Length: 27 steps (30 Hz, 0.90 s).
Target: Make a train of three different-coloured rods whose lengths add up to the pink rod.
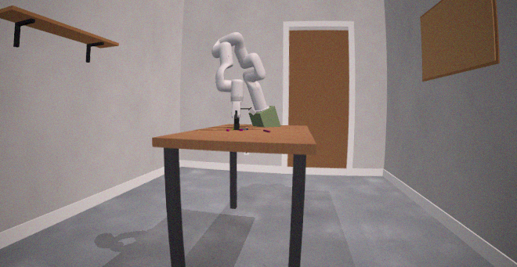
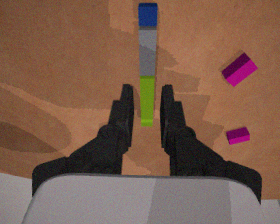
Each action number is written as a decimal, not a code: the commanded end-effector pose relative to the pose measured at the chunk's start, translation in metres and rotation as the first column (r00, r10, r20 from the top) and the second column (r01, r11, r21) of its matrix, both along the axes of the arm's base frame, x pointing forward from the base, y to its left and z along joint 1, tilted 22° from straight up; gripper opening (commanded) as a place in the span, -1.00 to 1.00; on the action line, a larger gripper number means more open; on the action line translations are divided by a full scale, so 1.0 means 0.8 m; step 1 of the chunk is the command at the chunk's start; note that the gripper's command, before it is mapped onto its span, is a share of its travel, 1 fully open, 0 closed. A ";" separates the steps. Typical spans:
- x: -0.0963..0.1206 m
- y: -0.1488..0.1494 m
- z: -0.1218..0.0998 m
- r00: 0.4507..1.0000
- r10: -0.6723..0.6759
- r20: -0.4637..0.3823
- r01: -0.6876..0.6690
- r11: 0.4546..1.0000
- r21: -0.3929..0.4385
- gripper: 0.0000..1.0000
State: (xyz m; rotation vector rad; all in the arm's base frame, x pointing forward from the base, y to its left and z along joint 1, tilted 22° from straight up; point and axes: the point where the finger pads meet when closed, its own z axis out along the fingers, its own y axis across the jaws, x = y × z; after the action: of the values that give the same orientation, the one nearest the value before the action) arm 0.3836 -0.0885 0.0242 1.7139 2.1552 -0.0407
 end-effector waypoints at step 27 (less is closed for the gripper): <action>-0.010 0.010 0.036 1.000 0.001 0.001 -0.001 1.000 0.000 -0.51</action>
State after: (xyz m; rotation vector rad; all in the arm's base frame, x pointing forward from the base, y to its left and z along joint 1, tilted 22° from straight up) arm 0.3766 -0.0821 0.0465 1.7102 2.1506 -0.0382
